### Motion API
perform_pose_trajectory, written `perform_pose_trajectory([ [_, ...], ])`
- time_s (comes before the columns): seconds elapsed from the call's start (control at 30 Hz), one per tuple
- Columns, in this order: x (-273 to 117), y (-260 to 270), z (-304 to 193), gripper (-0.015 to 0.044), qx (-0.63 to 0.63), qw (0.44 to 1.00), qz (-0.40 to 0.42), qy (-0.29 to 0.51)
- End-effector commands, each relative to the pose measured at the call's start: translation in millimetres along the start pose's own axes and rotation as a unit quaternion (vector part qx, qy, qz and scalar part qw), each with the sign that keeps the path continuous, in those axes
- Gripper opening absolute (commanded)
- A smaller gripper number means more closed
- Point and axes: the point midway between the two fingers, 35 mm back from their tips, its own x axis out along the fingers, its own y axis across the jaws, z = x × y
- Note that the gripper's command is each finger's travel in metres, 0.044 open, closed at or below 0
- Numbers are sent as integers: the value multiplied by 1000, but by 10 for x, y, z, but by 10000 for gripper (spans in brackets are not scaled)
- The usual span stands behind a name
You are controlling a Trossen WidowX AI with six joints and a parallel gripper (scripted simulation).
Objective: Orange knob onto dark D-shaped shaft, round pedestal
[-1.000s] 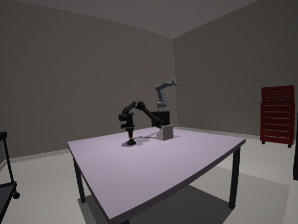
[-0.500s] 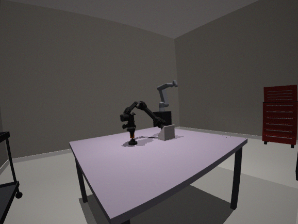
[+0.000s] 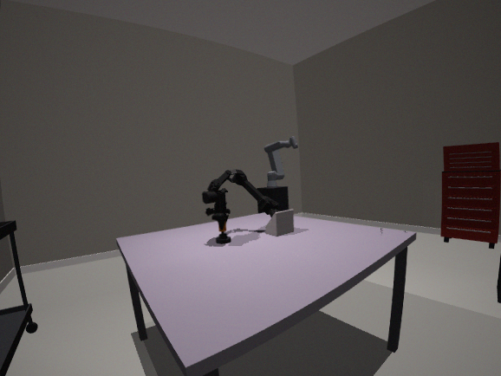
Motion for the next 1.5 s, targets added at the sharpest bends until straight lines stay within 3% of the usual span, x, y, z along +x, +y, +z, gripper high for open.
perform_pose_trajectory([
  [0.0, -18, 16, 12, 0, 52, 999, 1, -2],
  [0.97, -18, -3, 1, 0, 57, 998, 1, -2],
  [1.2, -26, 9, 16, 0, 156, 988, 2, -2],
  [1.47, 9, 22, 9, 0, 161, 987, 2, -2],
])
